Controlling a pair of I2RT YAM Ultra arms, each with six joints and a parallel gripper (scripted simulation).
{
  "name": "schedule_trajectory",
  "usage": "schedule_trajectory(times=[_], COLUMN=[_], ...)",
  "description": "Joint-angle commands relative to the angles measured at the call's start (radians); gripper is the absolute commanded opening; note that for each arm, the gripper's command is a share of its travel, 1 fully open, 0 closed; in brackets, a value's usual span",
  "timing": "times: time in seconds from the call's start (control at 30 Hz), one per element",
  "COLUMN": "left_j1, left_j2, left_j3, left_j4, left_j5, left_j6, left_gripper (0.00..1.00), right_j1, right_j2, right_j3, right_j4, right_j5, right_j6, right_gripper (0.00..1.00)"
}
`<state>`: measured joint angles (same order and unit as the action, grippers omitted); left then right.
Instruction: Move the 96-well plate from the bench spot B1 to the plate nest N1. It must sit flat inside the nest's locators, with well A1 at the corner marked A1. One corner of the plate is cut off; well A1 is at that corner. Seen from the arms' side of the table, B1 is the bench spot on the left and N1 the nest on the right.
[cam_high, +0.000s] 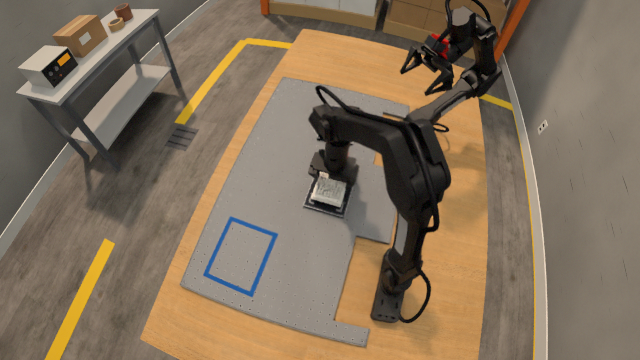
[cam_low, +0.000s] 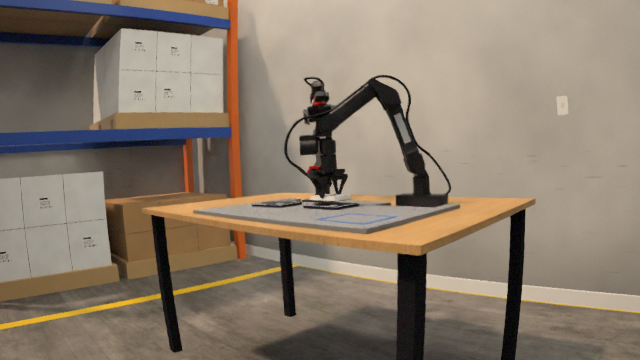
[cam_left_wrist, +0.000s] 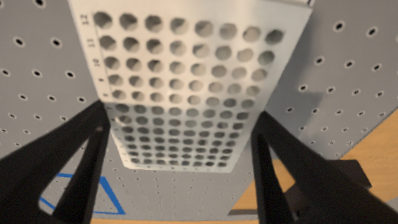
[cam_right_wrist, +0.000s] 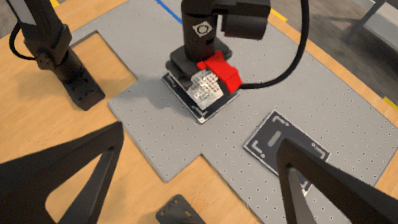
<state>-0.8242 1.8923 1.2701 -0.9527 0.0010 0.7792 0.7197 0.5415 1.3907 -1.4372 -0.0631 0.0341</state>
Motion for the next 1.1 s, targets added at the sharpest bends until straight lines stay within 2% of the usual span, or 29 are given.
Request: schedule_trajectory(times=[0.0,0.53,0.83,0.9,1.07], left_j1=[0.001,0.005,0.005,0.005,-0.011], left_j2=[-0.011,0.043,0.016,0.016,-0.014], left_j3=[-0.016,-0.085,-0.036,-0.036,-0.031], left_j4=[0.057,0.144,0.073,0.075,0.066], left_j5=[0.009,0.012,0.013,0.013,0.013], left_j6=[-0.004,-0.002,-0.003,-0.003,-0.015], left_gripper=[0.79,0.79,0.79,1.0,1.0], right_j1=[-0.005,-0.005,-0.005,-0.005,-0.005], right_j2=[-0.005,-0.005,-0.005,-0.005,-0.005], right_j3=[0.014,0.014,0.014,0.014,0.014], right_j4=[-0.015,-0.015,-0.015,-0.015,-0.015], right_j5=[-0.001,-0.001,-0.001,-0.001,-0.001], right_j6=[-0.001,-0.001,-0.001,-0.001,-0.001], right_gripper=[1.0,1.0,1.0,1.0,1.0])
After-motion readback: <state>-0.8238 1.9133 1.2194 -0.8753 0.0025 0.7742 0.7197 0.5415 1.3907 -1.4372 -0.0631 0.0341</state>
